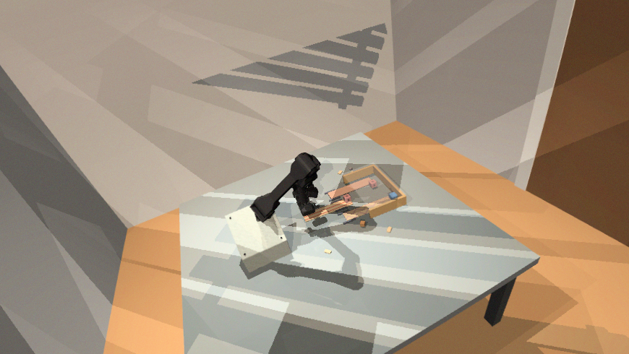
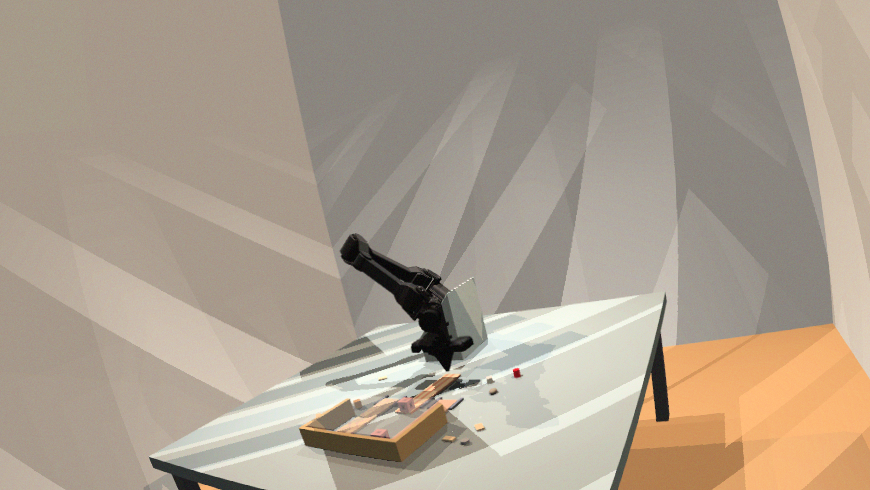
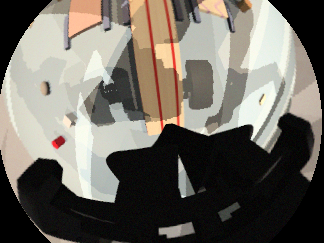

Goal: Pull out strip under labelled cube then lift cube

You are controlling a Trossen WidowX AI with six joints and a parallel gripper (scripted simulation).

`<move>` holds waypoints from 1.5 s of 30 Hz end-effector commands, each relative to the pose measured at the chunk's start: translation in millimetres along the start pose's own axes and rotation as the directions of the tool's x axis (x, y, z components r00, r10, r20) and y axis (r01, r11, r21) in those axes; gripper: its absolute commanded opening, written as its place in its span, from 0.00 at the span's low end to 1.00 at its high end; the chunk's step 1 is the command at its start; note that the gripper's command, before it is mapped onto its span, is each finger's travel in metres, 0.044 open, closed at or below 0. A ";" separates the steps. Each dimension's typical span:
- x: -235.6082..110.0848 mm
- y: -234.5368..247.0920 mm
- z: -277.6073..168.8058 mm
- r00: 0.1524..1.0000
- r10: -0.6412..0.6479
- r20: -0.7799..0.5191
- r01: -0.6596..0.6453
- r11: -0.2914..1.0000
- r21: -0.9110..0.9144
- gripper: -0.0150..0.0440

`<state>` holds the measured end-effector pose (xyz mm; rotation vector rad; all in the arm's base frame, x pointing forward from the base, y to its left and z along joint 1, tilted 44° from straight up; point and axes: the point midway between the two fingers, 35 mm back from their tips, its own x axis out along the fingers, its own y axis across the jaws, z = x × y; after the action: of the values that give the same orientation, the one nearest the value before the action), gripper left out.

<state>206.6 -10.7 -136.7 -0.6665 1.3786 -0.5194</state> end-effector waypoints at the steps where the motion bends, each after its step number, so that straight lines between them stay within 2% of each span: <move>1: -21.4 2.5 8.1 1.000 0.010 0.004 -0.010 1.000 0.013 0.25; 5: -21.4 1.8 7.2 1.000 0.010 0.004 -0.010 1.000 0.013 0.25; 22: -25.1 0.7 64.2 1.000 0.010 0.006 -0.010 1.000 -0.016 1.00; 45: -35.7 1.9 137.1 1.000 0.010 0.009 -0.010 1.000 -0.014 1.00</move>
<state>325.2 30.8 -106.2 -0.6667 1.3804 -0.4953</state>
